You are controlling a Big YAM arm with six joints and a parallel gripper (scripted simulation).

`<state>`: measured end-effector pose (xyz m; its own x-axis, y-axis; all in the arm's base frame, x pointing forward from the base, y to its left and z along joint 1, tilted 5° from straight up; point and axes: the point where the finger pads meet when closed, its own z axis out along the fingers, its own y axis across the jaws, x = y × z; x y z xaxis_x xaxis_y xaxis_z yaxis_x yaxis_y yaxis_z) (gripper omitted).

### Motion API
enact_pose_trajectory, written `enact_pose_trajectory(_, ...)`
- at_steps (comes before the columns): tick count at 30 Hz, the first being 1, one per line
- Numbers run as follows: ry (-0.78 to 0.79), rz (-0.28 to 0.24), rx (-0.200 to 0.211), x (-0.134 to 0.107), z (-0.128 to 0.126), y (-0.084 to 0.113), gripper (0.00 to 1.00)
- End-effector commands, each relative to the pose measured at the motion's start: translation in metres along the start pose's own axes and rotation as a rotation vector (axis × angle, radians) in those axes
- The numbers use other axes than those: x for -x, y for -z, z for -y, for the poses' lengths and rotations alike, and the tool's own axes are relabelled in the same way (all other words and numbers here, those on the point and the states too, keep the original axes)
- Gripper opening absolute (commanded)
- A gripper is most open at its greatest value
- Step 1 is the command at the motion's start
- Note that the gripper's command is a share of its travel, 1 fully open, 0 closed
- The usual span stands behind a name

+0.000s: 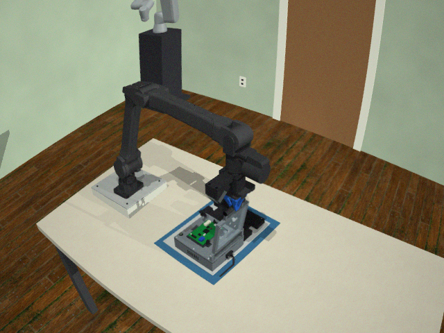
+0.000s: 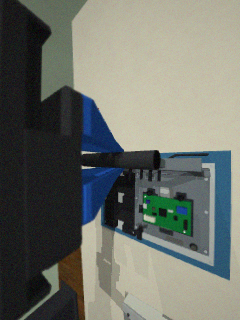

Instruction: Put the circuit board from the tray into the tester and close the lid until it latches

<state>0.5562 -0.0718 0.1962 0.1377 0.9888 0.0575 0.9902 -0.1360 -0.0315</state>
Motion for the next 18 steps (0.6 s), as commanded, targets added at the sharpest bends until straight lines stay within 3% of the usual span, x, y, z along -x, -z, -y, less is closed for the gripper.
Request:
enact_pose_trajectory(1, 0.002, 0.0, 0.01, -0.004, 0.018, 0.025, 0.0)
enact_pose_trajectory(18, 0.002, -0.001, 0.009, -0.003, 0.038, 0.024, 0.0)
